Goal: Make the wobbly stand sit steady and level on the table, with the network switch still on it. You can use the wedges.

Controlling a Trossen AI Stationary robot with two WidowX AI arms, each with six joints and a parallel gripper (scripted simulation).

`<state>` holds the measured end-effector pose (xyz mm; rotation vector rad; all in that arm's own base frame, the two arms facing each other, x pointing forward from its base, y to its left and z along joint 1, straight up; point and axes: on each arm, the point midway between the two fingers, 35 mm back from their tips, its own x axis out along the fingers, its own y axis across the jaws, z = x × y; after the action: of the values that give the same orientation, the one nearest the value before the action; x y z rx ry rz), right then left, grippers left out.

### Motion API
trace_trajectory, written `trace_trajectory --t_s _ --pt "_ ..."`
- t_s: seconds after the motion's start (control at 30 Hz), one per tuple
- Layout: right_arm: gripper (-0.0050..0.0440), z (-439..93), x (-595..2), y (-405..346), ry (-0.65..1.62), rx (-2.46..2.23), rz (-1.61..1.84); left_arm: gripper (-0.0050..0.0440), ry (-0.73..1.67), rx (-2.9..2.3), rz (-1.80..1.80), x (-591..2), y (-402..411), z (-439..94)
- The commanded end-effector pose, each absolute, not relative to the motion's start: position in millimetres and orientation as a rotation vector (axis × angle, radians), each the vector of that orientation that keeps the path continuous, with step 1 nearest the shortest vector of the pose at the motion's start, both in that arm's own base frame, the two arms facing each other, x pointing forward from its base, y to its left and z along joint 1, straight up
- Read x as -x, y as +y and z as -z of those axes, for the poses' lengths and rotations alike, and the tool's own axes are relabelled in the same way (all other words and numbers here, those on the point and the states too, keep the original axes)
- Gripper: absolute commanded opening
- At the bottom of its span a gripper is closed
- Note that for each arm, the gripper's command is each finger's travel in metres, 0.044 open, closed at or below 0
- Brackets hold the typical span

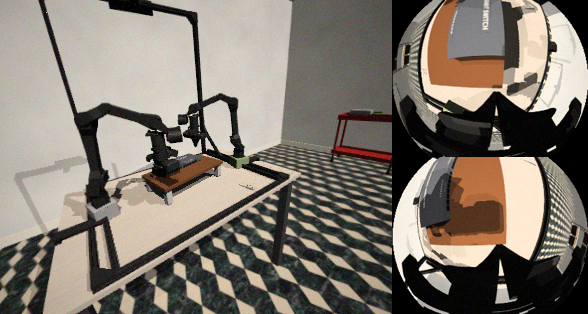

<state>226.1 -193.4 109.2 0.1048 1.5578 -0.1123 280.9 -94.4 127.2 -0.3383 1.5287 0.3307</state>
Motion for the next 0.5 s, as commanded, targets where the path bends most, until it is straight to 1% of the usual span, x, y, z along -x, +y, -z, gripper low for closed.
trace_trajectory --t_s 0.0,0.37,0.47 --pt "0.0000 -124.6 -226.3 -193.9 1.555 -0.103 0.113 0.0000 1.529 0.338 -0.331 -280.9 -94.4 -127.2" --pt "0.0000 -124.6 -226.3 -193.9 1.555 -0.103 0.113 0.0000 1.529 0.338 -0.331 -280.9 -94.4 -127.2" --pt "0.0000 -142.7 -250.3 -214.4 1.419 -0.050 0.208 0.0000 1.529 0.338 -0.331 -280.9 -94.4 -127.2"
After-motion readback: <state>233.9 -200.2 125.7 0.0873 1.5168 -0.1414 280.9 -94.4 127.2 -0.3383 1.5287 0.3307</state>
